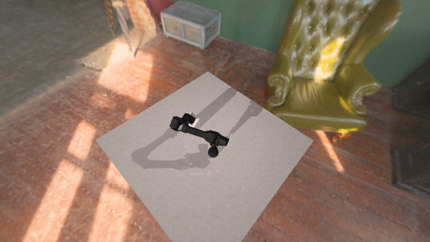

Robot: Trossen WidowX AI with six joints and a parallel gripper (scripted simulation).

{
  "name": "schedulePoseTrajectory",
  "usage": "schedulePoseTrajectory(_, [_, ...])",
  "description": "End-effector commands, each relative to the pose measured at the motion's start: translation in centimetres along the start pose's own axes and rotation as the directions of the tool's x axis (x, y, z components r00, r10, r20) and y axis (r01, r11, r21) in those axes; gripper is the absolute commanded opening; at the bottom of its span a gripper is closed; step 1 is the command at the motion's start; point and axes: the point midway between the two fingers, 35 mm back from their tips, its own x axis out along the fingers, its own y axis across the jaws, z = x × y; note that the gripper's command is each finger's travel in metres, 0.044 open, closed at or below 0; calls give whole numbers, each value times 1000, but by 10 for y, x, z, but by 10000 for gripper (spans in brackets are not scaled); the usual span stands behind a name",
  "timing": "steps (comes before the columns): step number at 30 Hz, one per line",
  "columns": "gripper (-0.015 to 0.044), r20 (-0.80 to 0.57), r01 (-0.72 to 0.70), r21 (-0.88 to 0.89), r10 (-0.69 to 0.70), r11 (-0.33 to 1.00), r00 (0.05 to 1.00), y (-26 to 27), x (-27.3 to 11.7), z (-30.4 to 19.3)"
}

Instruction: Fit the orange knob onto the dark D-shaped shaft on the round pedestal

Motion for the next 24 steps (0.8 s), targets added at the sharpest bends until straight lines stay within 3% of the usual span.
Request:
schedulePoseTrajectory(1, [0,-1,3,-5,-3,1000,1000,-1,1,0])
schedulePoseTrajectory(14, [0,-1,3,-14,-3,1000,1000,-3,-3,-1])
schedulePoseTrajectory(20, [0,-1,3,-202,-3,979,1000,-2,-3,0])
schedulePoseTrajectory(24, [0,-1,3,-213,-3,977,1000,-1,-2,0])
